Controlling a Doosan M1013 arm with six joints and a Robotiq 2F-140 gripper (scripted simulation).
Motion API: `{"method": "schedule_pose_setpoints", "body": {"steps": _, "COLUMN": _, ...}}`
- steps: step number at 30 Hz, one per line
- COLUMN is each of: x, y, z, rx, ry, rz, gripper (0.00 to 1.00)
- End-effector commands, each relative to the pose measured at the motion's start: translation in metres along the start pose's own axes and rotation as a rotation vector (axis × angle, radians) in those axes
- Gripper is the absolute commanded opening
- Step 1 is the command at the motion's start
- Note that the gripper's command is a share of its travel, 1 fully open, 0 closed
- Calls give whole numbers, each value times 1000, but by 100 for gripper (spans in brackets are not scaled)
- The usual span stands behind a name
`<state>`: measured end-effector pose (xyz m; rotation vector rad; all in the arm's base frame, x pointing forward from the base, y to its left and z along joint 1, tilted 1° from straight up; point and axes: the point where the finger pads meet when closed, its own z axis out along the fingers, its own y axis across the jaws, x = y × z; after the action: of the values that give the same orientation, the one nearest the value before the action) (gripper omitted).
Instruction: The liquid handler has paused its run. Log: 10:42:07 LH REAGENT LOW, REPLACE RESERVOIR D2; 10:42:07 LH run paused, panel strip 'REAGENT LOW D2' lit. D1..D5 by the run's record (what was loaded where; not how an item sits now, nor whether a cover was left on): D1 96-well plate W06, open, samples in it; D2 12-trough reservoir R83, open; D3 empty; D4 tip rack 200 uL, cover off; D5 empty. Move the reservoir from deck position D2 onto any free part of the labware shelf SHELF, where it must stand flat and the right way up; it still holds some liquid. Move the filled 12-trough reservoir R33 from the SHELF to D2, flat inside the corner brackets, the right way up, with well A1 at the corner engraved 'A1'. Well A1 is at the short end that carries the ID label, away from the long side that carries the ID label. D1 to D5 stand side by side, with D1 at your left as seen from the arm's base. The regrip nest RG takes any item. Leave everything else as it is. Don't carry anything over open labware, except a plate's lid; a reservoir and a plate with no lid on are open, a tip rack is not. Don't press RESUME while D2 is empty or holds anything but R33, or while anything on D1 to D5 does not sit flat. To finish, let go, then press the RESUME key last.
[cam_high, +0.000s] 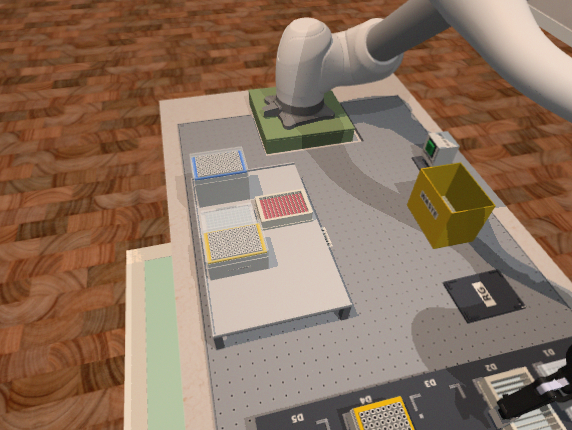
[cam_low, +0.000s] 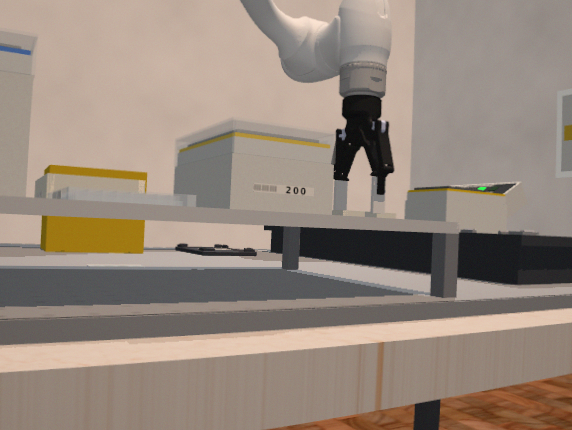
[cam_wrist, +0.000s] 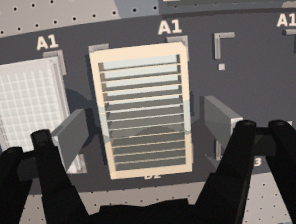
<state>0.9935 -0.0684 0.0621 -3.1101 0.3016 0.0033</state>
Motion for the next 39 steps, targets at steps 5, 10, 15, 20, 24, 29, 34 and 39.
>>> {"method": "schedule_pose_setpoints", "body": {"steps": 5, "x": 0, "y": 0, "z": 11, "rx": 0, "ry": 0, "rz": 0, "gripper": 77}}
{"method": "schedule_pose_setpoints", "body": {"steps": 10, "x": 0, "y": 0, "z": 16, "rx": 0, "ry": 0, "rz": 0, "gripper": 77}}
{"method": "schedule_pose_setpoints", "body": {"steps": 15, "x": 0, "y": 0, "z": 20, "rx": 0, "ry": 0, "rz": 0, "gripper": 77}}
{"method": "schedule_pose_setpoints", "body": {"steps": 20, "x": 0, "y": 0, "z": 20, "rx": 0, "ry": 0, "rz": 0, "gripper": 77}}
{"method": "schedule_pose_setpoints", "body": {"steps": 24, "x": 0, "y": 0, "z": 20, "rx": 0, "ry": 0, "rz": 0, "gripper": 77}}
{"method": "schedule_pose_setpoints", "body": {"steps": 29, "x": 0, "y": 0, "z": 20, "rx": 0, "ry": 0, "rz": 0, "gripper": 0}}
{"method": "schedule_pose_setpoints", "body": {"steps": 34, "x": 0, "y": 0, "z": 20, "rx": 0, "ry": 0, "rz": 0, "gripper": 0}}
{"method": "schedule_pose_setpoints", "body": {"steps": 39, "x": 0, "y": 0, "z": 20, "rx": 0, "ry": 0, "rz": 0, "gripper": 0}}
